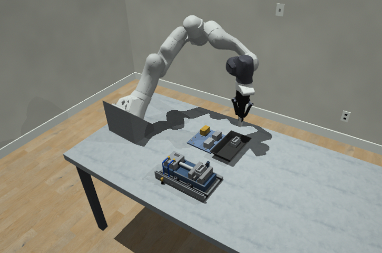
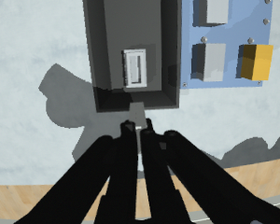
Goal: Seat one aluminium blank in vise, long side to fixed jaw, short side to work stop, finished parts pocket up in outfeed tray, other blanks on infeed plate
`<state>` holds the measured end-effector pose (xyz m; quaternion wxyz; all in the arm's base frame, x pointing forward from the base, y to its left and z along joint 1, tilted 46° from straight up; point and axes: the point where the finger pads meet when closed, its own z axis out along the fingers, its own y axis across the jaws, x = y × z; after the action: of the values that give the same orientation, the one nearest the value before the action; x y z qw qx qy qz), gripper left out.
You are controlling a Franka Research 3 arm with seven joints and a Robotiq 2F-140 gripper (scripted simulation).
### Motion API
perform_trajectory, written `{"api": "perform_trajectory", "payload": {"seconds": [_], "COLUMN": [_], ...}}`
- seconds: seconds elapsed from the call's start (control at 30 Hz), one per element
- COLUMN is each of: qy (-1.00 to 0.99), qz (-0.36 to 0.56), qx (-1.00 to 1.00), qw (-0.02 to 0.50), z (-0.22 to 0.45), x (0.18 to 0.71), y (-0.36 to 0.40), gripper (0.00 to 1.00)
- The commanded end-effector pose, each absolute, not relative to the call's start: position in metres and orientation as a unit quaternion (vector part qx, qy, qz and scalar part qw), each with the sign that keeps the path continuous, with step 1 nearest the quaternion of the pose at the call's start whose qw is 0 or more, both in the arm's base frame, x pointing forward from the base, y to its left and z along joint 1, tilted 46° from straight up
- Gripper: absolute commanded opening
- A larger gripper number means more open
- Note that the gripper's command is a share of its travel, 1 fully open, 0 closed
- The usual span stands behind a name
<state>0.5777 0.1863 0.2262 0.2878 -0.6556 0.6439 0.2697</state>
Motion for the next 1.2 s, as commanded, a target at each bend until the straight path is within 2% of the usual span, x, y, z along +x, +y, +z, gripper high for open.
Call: {"api": "perform_trajectory", "payload": {"seconds": [0.0,1.17], "qy": [0.643,0.643], "qz": [0.27,0.27], "qx": [-0.657,-0.657], "qw": [0.288,0.288], "z": [0.225,0.266], "x": [0.577,0.576], "y": [0.188,0.144], "gripper": [0.0,0.0]}}
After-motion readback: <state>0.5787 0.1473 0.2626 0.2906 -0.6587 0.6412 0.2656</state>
